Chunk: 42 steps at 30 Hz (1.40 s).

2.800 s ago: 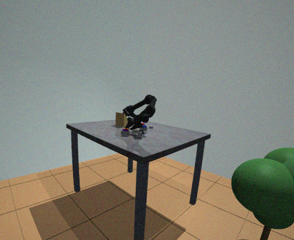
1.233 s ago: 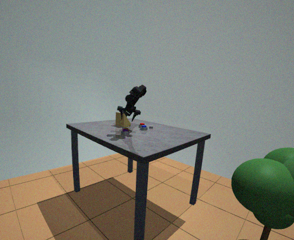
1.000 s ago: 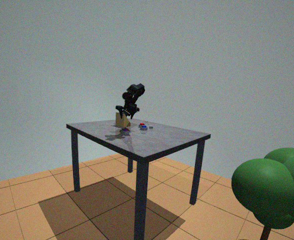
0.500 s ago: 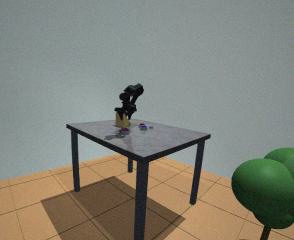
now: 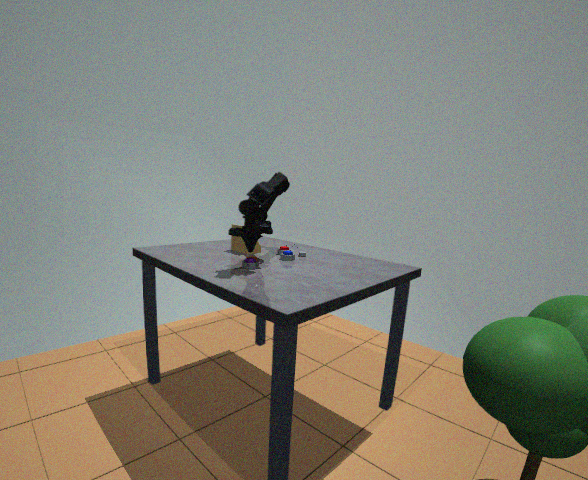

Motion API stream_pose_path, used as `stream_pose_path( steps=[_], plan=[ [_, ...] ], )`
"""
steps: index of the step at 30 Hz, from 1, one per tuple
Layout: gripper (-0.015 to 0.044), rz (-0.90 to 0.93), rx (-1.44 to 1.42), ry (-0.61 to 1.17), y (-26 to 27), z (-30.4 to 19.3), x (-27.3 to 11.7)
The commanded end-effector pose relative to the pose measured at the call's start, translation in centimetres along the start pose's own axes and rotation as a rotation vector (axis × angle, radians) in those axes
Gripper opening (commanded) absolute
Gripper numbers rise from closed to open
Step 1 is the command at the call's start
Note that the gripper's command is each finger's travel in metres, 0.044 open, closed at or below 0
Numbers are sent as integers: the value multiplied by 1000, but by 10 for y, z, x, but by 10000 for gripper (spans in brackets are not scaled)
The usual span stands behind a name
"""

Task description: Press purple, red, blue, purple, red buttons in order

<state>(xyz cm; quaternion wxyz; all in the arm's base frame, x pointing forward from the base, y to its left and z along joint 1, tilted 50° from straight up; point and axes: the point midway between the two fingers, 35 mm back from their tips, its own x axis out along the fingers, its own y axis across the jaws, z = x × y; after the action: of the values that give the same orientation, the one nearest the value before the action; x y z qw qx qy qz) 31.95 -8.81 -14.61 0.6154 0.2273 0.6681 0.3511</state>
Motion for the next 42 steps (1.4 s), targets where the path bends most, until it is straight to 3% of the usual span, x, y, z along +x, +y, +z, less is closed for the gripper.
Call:
stream_pose_path(
  steps=[1, 25, 42],
  plan=[
    [20, 3, 4, -2, 1, 1, 1],
    [20, 4, 4, -3, 1, 1, 34],
    [20, 4, 4, -3, 1, 1, 34]
  ],
)
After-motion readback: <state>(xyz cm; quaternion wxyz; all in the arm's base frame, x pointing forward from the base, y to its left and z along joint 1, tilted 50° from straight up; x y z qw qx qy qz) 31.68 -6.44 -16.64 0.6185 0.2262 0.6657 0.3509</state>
